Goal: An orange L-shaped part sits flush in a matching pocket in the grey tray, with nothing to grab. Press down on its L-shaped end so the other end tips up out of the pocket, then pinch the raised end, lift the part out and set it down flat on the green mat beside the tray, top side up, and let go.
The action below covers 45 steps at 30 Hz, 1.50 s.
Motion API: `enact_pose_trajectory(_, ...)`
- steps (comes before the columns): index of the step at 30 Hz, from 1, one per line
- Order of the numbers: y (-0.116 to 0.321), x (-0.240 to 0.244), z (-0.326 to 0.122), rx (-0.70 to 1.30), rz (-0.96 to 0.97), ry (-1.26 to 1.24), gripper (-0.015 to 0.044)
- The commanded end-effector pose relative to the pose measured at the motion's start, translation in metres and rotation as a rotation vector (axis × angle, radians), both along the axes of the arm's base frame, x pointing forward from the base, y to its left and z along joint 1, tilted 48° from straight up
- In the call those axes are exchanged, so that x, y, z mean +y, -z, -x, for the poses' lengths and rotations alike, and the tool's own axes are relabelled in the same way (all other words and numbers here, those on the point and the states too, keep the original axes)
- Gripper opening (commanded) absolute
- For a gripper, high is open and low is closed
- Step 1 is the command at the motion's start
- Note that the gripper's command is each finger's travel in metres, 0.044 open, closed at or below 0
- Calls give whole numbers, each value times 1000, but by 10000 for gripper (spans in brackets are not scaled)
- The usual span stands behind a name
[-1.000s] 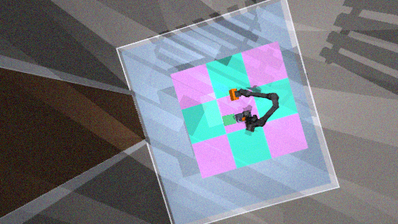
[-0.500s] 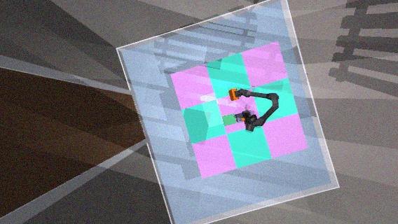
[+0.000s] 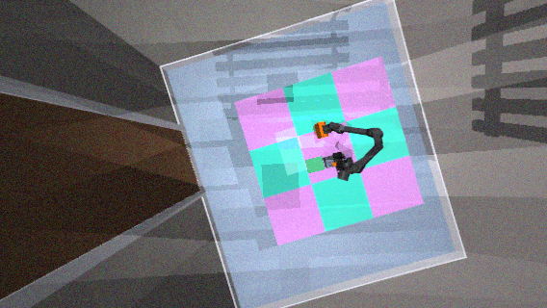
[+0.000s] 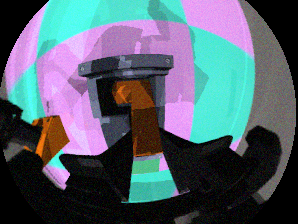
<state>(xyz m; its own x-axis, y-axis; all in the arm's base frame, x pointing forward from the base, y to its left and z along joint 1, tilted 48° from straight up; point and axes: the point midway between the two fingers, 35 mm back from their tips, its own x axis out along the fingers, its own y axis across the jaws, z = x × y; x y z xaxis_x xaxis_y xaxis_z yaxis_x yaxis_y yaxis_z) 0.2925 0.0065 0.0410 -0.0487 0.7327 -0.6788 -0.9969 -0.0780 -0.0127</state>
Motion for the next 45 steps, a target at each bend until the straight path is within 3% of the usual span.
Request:
enact_pose_trajectory(1, 0, 0, 0, -2, 0, -1, 0)
enact_pose_trajectory(45, -43, -47, -2, 9, -4, 3, 0)
